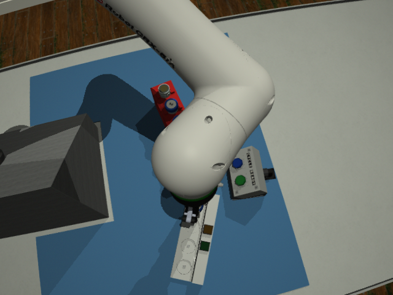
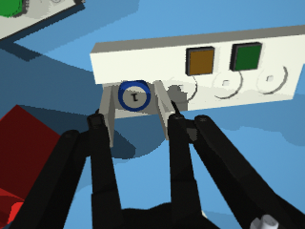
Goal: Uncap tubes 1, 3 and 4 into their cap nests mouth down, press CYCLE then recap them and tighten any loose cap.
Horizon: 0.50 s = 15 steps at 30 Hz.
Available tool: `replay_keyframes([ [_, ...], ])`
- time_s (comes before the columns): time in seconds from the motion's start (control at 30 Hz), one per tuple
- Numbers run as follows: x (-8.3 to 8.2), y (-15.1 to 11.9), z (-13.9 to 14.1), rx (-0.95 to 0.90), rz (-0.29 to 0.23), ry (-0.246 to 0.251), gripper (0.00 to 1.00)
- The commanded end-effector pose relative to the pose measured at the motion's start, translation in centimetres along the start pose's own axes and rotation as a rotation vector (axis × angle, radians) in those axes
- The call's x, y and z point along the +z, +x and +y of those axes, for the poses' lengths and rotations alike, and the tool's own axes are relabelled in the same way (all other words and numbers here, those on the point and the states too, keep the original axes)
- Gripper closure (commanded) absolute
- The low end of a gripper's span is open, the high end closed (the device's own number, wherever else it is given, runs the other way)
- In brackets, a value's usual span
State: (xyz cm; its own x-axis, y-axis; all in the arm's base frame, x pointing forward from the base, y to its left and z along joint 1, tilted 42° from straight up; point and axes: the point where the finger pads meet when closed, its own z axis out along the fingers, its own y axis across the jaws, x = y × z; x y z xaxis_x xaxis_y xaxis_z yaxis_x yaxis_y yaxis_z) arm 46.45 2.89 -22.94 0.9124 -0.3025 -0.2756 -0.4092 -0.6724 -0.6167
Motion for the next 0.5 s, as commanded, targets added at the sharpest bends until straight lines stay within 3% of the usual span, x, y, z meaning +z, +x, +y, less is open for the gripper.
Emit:
replay_keyframes([
  [0.0, -1.0, 0.0, 0.0, 0.0, 0.0, 0.0, 0.71],
  [0.1, -1.5, 0.0, 0.0, 0.0, 0.0, 0.0, 0.71],
  [0.47, -7.0, 0.0, 0.0, 0.0, 0.0, 0.0, 0.71],
])
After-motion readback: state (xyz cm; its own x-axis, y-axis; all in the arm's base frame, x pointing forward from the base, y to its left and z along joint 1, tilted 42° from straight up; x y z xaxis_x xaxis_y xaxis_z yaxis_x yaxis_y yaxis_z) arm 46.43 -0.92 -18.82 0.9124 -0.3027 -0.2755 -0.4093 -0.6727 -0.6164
